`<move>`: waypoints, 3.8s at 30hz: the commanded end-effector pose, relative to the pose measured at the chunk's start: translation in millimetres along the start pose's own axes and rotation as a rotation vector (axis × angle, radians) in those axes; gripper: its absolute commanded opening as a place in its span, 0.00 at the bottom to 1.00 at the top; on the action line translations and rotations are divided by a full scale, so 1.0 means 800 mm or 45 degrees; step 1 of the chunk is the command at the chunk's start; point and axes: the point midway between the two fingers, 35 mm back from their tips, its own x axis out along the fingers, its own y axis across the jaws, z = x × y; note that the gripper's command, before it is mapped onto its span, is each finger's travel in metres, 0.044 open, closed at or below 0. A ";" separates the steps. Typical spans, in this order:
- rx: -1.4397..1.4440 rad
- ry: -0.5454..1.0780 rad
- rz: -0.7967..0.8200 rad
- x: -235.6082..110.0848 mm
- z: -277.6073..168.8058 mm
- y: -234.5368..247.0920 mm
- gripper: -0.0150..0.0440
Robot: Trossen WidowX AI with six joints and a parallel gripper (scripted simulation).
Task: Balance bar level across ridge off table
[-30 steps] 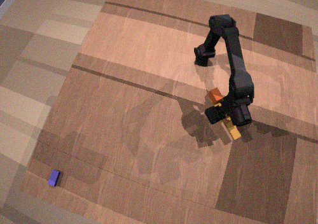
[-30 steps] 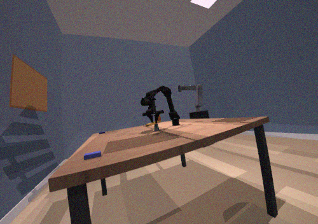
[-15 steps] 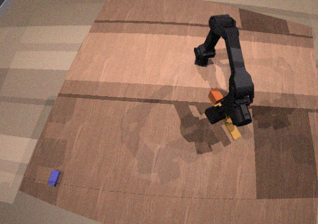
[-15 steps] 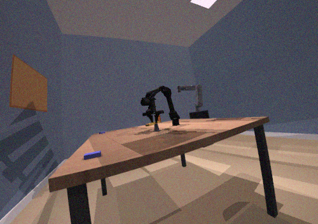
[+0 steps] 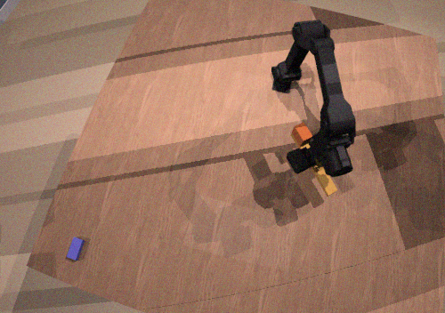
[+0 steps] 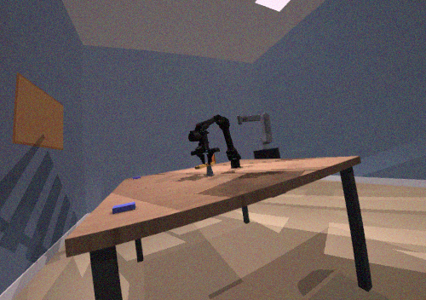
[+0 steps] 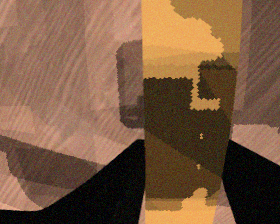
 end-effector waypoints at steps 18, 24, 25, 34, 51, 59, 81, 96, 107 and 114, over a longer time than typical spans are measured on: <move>0.000 0.000 0.000 0.000 0.000 0.000 0.54; 0.000 0.000 0.000 0.000 0.000 0.000 0.54; 0.000 0.000 0.000 0.000 0.000 0.000 0.54; 0.000 0.000 0.000 0.000 0.000 0.000 0.54; 0.000 0.000 0.000 0.000 0.000 0.000 0.55; 0.000 0.000 0.000 0.000 0.000 0.000 0.57; 0.000 -0.002 0.000 -0.009 0.002 0.000 1.00; 0.000 -0.017 -0.004 -0.125 -0.001 0.000 1.00; 0.000 -0.017 -0.004 -0.125 -0.001 0.000 1.00; 0.000 -0.017 -0.004 -0.125 -0.001 0.000 1.00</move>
